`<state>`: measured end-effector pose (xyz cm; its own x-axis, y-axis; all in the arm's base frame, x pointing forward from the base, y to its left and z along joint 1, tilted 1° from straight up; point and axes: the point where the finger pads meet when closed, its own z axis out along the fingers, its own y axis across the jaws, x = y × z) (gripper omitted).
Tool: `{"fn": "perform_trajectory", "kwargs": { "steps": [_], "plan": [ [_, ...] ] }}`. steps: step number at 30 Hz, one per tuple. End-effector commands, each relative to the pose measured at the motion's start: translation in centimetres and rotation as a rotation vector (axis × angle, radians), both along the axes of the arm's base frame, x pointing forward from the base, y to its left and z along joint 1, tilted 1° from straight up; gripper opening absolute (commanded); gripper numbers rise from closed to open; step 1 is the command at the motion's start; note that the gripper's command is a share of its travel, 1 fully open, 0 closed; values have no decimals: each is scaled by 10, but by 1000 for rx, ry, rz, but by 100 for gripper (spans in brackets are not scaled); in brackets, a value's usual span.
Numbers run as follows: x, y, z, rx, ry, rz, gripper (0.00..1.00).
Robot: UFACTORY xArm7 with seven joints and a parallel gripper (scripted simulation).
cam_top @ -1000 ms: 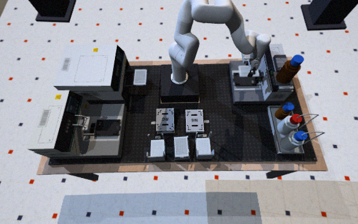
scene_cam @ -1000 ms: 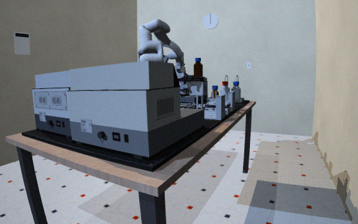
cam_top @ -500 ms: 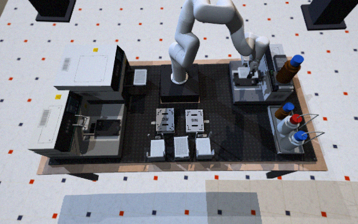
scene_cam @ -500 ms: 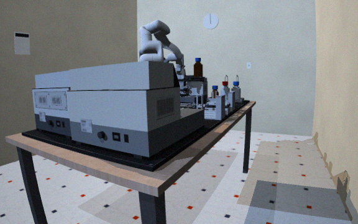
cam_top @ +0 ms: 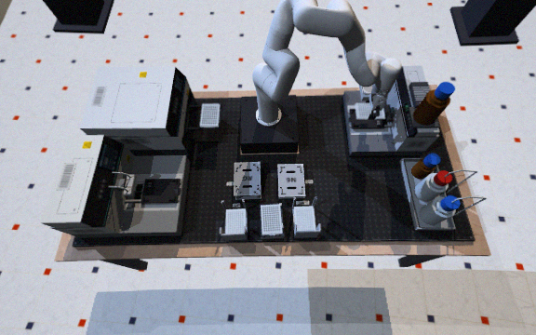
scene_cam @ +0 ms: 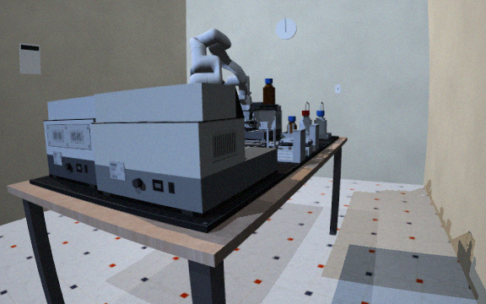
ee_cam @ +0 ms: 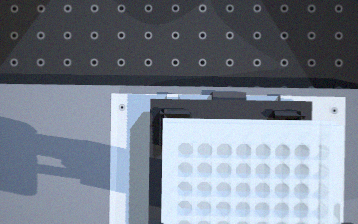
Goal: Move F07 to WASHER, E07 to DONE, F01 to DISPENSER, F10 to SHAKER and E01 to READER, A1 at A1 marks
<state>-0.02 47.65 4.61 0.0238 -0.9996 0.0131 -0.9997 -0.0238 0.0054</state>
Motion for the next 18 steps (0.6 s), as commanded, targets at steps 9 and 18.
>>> {"fn": "perform_trajectory", "kwargs": {
  "steps": [9,18],
  "plan": [
    [0,2,-12,6,1,0,0],
    [0,2,-18,6,1,0,0]
  ]
}}
